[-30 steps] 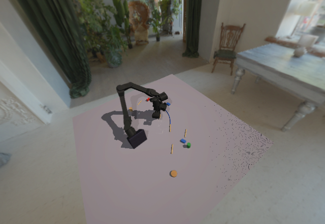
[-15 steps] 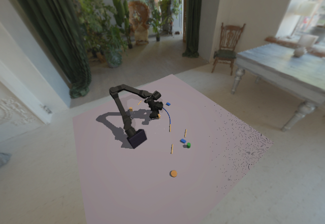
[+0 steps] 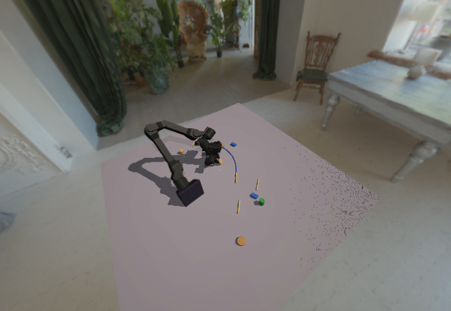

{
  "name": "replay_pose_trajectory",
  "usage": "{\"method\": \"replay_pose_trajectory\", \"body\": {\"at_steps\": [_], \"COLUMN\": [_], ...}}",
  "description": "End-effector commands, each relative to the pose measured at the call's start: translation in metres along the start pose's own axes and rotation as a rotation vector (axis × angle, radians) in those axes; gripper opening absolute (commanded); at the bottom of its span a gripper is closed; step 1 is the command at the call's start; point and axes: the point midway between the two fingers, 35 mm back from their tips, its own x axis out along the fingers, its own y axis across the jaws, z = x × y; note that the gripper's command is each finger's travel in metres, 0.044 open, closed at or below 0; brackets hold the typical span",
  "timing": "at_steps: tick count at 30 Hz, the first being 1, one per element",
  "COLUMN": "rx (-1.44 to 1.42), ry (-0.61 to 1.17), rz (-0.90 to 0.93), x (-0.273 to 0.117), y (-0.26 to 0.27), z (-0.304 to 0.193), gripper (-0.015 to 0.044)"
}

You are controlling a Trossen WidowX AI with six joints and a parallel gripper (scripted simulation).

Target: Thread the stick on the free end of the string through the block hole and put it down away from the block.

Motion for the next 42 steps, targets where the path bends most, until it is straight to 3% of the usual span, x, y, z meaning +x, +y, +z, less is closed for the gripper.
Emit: {"method": "replay_pose_trajectory", "body": {"at_steps": [1,35,42], "rx": [0.006,0.026,0.025], "ry": [-0.051,-0.410,-0.391], "rz": [-0.006,0.000,0.003], "x": [0.001,0.001,-0.001], "y": [-0.002,-0.002,0.002], "z": [-0.003,-0.024,-0.020], "gripper": [0.0000,0.0000,0.0184]}}
